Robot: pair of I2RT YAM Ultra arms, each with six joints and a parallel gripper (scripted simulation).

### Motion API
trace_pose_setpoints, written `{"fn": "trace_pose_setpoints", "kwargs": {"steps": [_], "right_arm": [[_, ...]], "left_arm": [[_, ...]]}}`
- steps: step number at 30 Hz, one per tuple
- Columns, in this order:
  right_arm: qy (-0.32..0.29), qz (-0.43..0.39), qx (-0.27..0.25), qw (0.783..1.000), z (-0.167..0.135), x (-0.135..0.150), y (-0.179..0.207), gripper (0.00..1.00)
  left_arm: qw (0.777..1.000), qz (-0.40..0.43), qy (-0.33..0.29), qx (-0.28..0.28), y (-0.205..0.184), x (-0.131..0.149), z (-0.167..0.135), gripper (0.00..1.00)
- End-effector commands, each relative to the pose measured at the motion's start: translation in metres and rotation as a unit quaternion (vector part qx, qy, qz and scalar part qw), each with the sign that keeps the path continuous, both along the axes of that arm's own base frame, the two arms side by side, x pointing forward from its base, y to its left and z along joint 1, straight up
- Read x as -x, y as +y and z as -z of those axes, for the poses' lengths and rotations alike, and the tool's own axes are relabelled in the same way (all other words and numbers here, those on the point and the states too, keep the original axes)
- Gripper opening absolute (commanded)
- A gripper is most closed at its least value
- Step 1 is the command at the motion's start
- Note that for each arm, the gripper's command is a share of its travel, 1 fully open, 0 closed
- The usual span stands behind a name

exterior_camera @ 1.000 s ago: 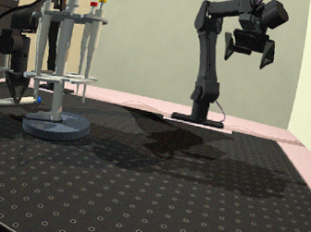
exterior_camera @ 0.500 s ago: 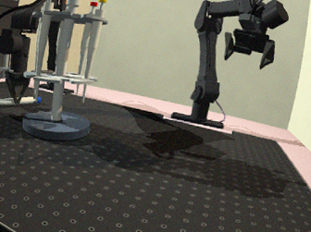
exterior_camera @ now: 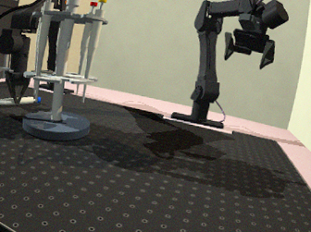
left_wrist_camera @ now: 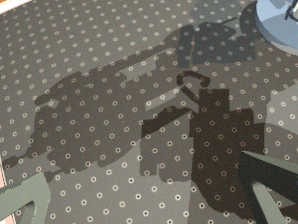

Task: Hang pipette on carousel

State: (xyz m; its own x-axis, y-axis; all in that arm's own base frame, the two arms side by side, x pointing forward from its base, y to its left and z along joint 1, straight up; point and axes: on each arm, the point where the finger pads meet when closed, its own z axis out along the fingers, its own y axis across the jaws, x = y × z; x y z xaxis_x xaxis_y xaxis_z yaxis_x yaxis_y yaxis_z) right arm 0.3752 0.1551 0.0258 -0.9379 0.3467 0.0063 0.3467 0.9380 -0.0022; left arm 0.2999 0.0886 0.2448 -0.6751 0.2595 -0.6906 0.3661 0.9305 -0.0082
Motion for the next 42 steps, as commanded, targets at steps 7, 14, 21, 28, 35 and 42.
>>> {"fn": "trace_pose_setpoints", "kwargs": {"steps": [7,14,21,28,35,42], "right_arm": [[-0.024,0.005,-0.004,1.0,-0.01,-0.012,-0.001,0.12],[-0.024,0.005,-0.004,1.0,-0.01,-0.012,-0.001,0.12],[-0.024,0.005,-0.004,1.0,-0.01,-0.012,-0.001,0.12],[-0.023,0.005,-0.004,1.0,-0.027,-0.01,-0.002,0.12],[-0.023,0.005,-0.004,1.0,-0.042,-0.009,-0.003,0.12],[-0.023,0.005,-0.004,1.0,-0.052,-0.009,-0.003,0.12]], "left_arm": [[1.0,0.003,-0.017,-0.002,0.002,-0.004,-0.008,1.0],[1.0,0.003,-0.017,-0.002,0.002,-0.004,-0.008,1.0],[1.0,0.003,-0.017,-0.002,0.002,-0.004,-0.008,1.0],[1.0,0.003,-0.017,-0.002,0.002,-0.004,-0.008,1.0],[1.0,0.003,-0.017,-0.002,0.002,-0.004,-0.008,1.0],[1.0,0.003,-0.017,-0.002,0.002,-0.004,-0.008,1.0]]}}
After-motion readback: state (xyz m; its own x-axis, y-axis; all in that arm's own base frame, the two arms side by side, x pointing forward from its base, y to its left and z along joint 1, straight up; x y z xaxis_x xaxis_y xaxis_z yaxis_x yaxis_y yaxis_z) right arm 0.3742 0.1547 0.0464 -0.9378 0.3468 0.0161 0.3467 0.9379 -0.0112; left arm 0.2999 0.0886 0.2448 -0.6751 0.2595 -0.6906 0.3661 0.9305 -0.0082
